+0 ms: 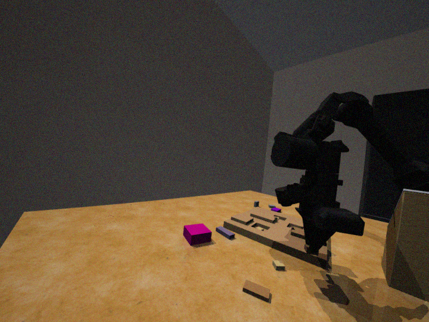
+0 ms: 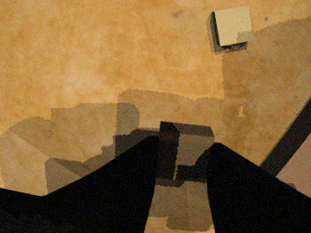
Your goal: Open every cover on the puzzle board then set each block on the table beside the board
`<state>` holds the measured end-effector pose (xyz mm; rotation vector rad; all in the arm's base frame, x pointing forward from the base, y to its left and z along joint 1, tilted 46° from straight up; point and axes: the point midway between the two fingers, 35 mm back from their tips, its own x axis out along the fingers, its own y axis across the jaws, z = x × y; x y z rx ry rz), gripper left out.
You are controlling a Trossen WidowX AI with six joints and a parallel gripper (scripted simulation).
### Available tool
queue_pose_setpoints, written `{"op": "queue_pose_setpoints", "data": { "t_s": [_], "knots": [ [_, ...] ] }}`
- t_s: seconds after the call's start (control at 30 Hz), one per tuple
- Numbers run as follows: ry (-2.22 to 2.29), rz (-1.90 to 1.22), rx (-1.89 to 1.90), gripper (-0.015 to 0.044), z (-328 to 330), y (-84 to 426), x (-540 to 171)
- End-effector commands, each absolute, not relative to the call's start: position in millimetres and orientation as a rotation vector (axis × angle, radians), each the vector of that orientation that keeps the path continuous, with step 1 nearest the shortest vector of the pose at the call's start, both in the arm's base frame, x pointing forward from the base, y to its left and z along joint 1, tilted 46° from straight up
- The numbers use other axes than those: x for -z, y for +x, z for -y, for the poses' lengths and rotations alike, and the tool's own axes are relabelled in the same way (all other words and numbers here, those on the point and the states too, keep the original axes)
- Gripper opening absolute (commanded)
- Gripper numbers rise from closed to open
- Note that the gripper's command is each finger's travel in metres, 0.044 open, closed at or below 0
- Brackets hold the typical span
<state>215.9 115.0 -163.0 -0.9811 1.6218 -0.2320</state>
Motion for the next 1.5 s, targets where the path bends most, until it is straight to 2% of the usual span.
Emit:
{"op": "queue_pose_setpoints", "data": {
  "t_s": [0.0,1.3,1.47],
  "knots": [
    [-0.992,-1.624,0.231,0.0080,-108.9,214.6,167.0],
    [-0.996,-1.624,0.238,0.0080,-64.4,211.2,206.4],
    [-0.986,-1.623,0.241,0.0211,-67.0,212.9,205.8]
  ]
}}
